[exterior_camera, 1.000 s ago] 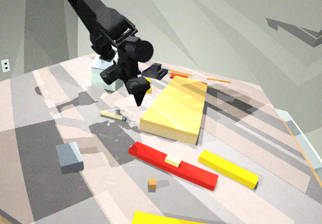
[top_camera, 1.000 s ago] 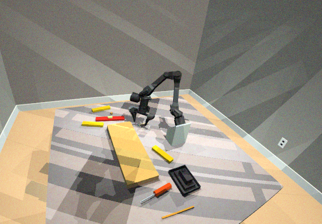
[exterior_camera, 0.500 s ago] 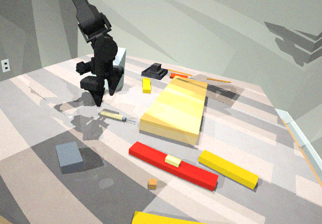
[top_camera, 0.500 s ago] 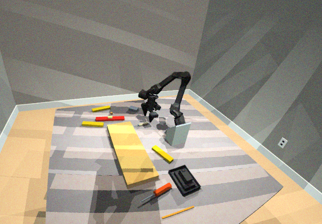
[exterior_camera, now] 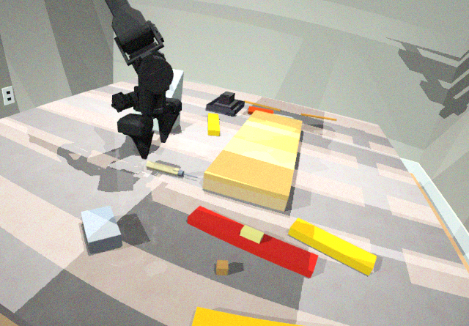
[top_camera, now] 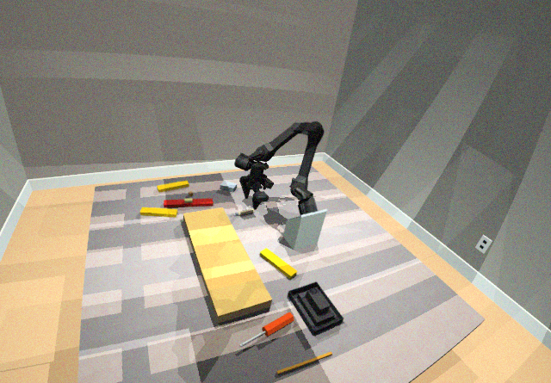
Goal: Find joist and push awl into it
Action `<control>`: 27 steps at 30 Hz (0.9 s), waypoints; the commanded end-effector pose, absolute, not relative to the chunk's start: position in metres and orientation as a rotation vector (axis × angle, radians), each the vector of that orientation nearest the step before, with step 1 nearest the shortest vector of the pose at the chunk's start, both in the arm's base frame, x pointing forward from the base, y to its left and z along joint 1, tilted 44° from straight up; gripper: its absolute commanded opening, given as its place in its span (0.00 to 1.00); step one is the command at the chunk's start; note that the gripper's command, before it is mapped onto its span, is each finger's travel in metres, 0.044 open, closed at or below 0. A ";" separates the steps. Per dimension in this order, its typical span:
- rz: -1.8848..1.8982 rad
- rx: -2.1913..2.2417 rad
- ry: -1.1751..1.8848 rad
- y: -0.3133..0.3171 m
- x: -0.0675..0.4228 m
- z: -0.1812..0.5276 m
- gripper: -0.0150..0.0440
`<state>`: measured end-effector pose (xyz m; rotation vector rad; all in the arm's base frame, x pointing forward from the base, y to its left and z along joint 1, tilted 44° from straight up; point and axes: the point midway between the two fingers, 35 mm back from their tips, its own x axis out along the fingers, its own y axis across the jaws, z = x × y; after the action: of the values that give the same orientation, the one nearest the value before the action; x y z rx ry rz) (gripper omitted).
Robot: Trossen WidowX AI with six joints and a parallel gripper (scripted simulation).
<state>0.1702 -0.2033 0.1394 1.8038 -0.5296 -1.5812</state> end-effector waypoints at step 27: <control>-1.584 1.800 -0.524 -0.236 0.175 0.106 1.00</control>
<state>0.1766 -0.2350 0.1132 1.8032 -0.5396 -1.5730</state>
